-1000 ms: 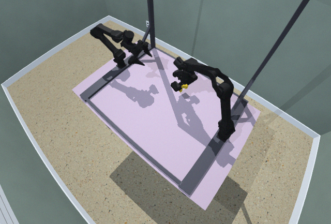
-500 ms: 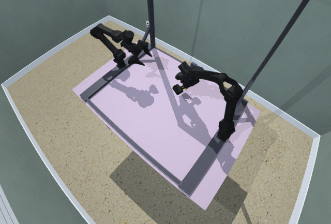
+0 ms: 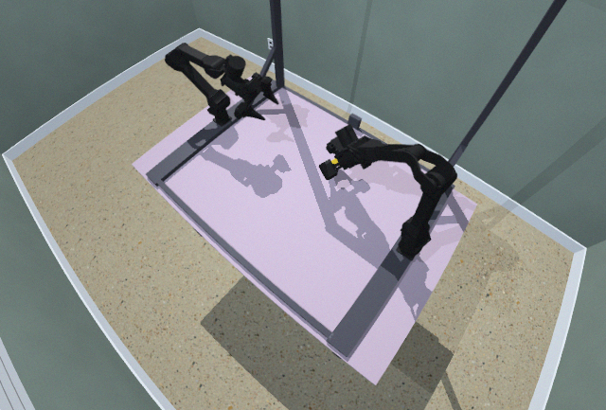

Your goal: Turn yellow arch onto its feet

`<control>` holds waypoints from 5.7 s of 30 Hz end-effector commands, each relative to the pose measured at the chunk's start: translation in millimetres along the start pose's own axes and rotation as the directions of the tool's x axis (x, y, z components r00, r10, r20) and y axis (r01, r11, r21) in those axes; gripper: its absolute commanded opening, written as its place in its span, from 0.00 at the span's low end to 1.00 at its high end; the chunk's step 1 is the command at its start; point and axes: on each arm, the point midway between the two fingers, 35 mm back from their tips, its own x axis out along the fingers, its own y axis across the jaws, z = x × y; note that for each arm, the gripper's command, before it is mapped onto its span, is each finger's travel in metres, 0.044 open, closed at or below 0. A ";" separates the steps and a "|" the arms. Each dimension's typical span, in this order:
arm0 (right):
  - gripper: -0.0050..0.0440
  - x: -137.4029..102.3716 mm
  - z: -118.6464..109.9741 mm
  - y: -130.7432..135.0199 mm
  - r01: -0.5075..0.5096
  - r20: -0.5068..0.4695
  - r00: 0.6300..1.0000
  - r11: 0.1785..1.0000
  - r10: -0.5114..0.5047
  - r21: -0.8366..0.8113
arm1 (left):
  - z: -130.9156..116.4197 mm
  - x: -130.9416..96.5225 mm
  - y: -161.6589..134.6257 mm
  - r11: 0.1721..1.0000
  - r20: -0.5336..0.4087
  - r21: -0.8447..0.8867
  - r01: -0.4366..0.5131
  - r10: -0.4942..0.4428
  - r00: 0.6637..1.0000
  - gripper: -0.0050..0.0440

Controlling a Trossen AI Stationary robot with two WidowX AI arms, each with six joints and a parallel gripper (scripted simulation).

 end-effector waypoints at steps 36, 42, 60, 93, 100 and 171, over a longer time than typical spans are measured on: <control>0.92 -3.3 7.7 1.3 -0.004 0.024 1.000 1.000 0.004 0.002 | -25.3 12.6 4.1 1.000 0.492 -0.005 -0.005 0.007 0.871 0.69; 0.92 -3.3 7.7 1.3 -0.004 0.024 1.000 1.000 0.004 0.002 | -24.9 12.5 4.1 1.000 0.492 -0.005 -0.005 0.007 0.870 0.69; 0.92 -3.3 7.7 1.3 -0.004 0.024 1.000 1.000 0.004 0.002 | -25.5 14.6 4.1 1.000 0.494 -0.005 -0.005 0.007 0.869 0.69; 0.92 0.7 47.6 -7.8 0.055 0.124 0.990 0.997 -0.062 0.058 | -50.3 -36.0 3.5 1.000 0.505 -0.004 -0.006 0.007 0.863 0.92; 0.92 4.9 58.7 -4.8 0.039 0.129 0.991 0.998 -0.044 0.044 | -27.1 -39.7 -8.2 0.999 0.506 0.049 0.005 -0.029 0.862 0.92; 0.92 -1.3 130.6 8.5 0.014 0.117 0.993 1.000 -0.014 0.005 | 16.6 -97.2 -8.4 1.000 -0.173 -0.006 -0.007 0.005 0.985 0.92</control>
